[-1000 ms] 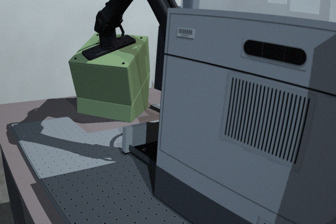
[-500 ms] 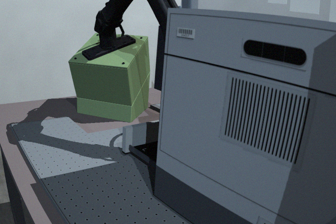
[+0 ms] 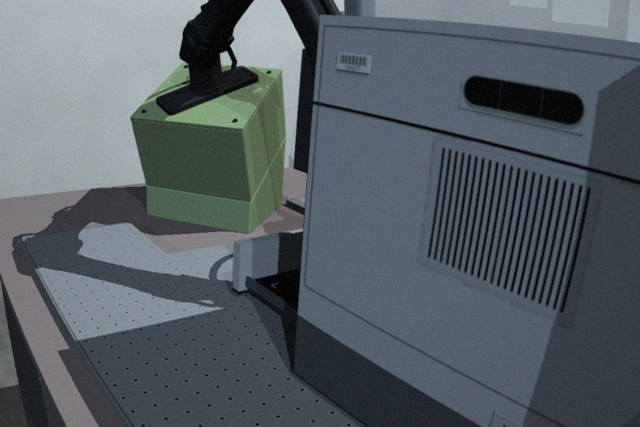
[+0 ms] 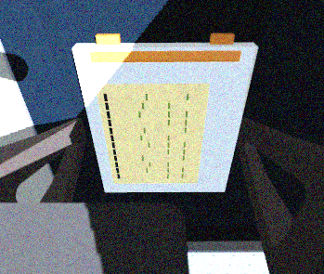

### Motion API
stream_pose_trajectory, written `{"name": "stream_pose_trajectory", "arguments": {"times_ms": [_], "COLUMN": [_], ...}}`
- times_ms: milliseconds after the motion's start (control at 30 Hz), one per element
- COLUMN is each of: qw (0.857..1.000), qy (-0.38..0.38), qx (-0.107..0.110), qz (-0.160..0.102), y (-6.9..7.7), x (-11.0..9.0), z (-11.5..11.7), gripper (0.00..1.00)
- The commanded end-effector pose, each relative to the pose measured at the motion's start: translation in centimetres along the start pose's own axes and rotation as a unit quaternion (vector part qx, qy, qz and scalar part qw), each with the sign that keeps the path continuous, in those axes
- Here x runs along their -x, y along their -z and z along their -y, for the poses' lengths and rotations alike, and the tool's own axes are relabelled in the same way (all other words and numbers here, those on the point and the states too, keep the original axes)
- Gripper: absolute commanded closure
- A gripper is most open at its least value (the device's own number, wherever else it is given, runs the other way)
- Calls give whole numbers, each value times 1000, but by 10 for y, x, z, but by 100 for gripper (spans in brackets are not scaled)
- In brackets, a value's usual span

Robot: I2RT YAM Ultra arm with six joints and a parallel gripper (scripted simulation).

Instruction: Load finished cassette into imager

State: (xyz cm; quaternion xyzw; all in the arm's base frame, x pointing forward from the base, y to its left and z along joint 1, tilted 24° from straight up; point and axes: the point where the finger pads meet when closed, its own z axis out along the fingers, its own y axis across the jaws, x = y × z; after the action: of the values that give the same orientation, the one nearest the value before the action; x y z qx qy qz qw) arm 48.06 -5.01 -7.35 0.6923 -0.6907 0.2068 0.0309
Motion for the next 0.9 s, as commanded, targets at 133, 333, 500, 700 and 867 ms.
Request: {"name": "stream_pose_trajectory", "arguments": {"times_ms": [133,333,500,700,867], "qw": [1000,1000,1000,999,999], "qy": [0,4,0,3,6], "qx": [-7,-23,-30,-38,-39], "qz": [3,8,8,8,8], "y": [5,9,6,6,4], "x": [2,4,5,5,6], "z": [6,6,19,19,12], "gripper": [9,9,9,9,9]}}
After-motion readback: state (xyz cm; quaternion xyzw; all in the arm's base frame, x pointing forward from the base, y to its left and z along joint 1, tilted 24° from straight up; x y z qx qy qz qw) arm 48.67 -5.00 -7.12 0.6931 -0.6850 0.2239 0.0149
